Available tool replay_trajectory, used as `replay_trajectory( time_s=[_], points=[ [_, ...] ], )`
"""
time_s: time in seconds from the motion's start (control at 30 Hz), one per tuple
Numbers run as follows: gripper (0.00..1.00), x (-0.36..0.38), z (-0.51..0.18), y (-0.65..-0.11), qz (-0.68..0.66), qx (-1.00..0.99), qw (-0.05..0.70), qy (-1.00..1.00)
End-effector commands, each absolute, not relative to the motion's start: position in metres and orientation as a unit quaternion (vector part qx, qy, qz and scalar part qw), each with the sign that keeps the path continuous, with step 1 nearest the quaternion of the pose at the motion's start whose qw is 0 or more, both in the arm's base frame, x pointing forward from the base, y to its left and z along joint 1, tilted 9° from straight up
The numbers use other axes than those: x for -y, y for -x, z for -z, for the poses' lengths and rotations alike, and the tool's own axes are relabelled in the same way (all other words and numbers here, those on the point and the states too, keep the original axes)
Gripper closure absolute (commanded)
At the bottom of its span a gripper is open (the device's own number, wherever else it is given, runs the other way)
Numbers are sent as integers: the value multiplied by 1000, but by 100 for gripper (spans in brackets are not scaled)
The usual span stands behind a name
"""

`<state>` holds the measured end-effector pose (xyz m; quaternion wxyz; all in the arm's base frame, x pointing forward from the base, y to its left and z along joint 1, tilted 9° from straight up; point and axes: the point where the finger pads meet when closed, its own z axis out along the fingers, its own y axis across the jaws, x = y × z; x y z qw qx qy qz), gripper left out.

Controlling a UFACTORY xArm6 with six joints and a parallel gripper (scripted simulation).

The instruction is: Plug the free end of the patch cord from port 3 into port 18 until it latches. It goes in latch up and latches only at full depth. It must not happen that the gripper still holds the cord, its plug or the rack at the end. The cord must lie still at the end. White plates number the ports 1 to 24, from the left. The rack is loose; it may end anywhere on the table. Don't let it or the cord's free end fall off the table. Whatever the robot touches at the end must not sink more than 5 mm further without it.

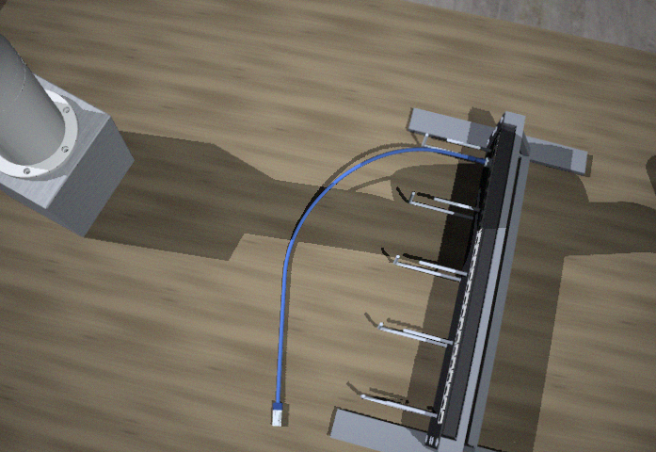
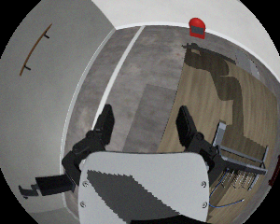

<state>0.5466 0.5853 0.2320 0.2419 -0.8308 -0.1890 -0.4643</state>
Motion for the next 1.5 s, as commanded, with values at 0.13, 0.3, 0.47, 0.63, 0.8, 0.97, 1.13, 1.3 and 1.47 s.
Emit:
replay_trajectory(
  time_s=[0.13, 0.3, 0.47, 0.63, 0.8, 0.97, 1.13, 1.3, 1.47],
  points=[
    [0, -586, -236, -547, 466, 189, 243, 829],
    [0, -586, -236, -547, 466, 189, 243, 829],
    [0, -586, -236, -547, 466, 189, 243, 829],
    [0, -583, -235, -549, 466, 186, 242, 831],
    [0, -545, -224, -577, 456, 151, 223, 848],
    [0, -512, -214, -597, 448, 121, 208, 861],
    [0, -477, -204, -617, 437, 89, 191, 874],
    [0, -444, -195, -632, 428, 61, 177, 884],
    [0, -407, -184, -646, 415, 29, 162, 895]
  ],
)
